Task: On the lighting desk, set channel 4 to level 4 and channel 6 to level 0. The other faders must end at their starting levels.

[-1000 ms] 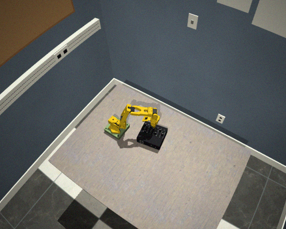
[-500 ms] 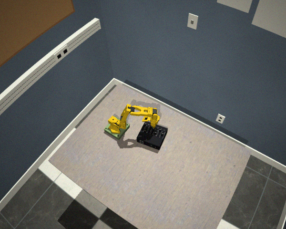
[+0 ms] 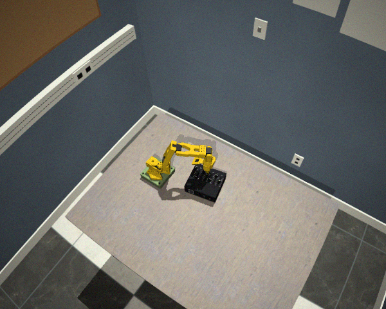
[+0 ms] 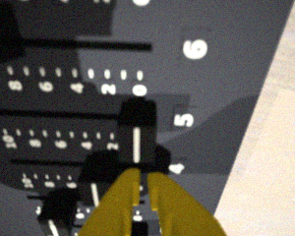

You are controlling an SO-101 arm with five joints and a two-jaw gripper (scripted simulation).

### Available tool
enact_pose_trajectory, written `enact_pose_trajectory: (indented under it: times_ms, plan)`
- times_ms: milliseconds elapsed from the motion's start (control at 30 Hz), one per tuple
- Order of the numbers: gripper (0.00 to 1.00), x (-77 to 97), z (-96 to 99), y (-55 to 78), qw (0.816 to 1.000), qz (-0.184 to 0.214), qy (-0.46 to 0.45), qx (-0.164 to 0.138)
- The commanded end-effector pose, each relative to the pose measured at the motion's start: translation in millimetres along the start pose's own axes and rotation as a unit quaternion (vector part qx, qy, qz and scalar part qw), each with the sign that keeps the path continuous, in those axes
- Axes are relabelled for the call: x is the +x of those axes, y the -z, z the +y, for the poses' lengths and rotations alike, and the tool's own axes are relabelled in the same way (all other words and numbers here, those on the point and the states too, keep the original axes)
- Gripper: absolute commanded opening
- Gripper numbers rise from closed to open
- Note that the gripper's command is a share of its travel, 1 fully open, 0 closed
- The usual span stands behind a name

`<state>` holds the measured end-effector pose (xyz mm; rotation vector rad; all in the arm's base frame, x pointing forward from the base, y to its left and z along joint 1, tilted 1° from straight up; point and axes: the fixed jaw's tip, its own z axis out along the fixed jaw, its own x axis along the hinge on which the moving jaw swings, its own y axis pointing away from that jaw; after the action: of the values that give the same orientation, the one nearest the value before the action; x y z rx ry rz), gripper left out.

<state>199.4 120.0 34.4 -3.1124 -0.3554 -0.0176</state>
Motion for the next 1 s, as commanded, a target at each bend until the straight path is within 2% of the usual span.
enact_pose_trajectory:
  times_ms: [0, 967]
  plan:
    - [0.00, 0.9, 7.9, 1.9, 1.000, -0.001, -0.011, -0.002]
    - [0.00, 0.5, 11.1, 1.0, 1.000, -0.001, -0.011, -0.002]
